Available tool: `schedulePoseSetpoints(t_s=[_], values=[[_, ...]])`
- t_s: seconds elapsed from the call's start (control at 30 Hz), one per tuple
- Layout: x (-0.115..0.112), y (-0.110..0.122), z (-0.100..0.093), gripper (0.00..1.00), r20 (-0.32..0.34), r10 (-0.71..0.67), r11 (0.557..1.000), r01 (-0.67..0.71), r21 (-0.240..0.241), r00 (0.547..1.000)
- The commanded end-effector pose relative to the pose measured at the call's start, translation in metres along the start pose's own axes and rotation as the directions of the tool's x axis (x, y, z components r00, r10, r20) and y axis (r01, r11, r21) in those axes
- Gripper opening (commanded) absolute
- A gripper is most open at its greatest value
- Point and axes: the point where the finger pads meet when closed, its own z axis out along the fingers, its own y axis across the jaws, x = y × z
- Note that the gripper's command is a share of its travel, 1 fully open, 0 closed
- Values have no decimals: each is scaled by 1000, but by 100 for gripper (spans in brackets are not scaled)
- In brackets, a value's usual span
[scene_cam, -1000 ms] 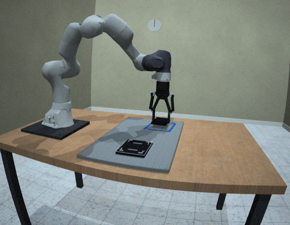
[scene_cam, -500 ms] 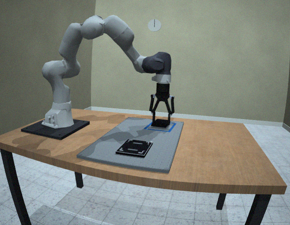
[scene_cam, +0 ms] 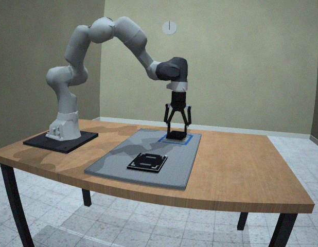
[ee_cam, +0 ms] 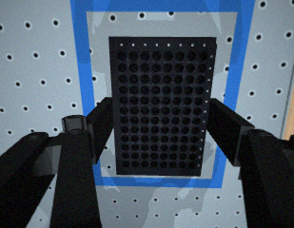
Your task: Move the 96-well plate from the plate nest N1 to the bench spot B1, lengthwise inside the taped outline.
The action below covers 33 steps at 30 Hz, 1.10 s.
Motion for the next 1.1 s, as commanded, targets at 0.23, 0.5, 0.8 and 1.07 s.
schedulePoseSetpoints(t_s=[0.23, 0.5, 0.8, 1.07], values=[[1, 1, 1, 60, -2, 2, 1000, -2, -4, 1000], [1, 0, 2, 60, -2, 2, 1000, -2, -4, 1000], [1, 0, 4, 60, -2, 2, 1000, -2, -4, 1000], [1, 0, 5, 60, -2, 2, 1000, -2, -4, 1000]])
